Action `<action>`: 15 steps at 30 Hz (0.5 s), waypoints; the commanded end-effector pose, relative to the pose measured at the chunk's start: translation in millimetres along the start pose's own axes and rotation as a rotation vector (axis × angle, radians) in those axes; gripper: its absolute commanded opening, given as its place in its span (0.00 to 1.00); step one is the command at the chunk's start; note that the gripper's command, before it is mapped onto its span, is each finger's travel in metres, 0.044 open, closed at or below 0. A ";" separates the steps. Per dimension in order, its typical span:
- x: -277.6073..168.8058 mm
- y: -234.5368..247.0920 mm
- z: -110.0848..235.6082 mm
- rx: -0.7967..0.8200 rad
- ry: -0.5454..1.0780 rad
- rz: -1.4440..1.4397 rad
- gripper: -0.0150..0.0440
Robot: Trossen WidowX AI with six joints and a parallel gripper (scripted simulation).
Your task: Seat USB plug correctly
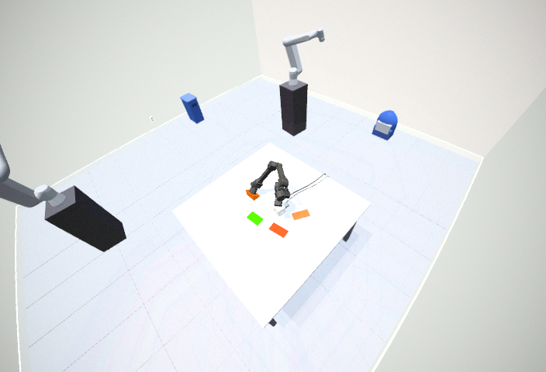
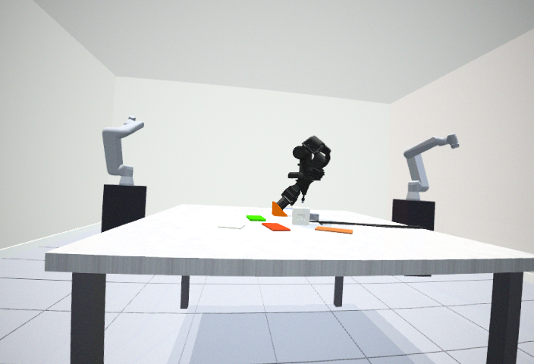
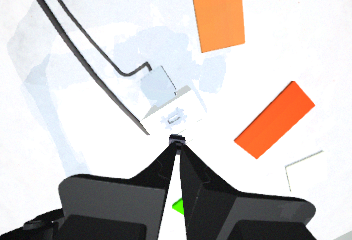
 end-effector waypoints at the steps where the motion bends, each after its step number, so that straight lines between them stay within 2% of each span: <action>1: -0.3 0.2 -0.3 0.001 0.001 0.091 0.25; 15: -0.3 0.1 -0.3 0.001 0.001 0.458 0.25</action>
Point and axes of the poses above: the point midway between the two fingers, 35 mm back from their tips, its own z axis back along the fingers, its own y axis across the jaws, x = y × z, the point moved 9 cm from there along z, back along the fingers, and after that the axes turned 5 degrees about z, right-handed, at the moved point
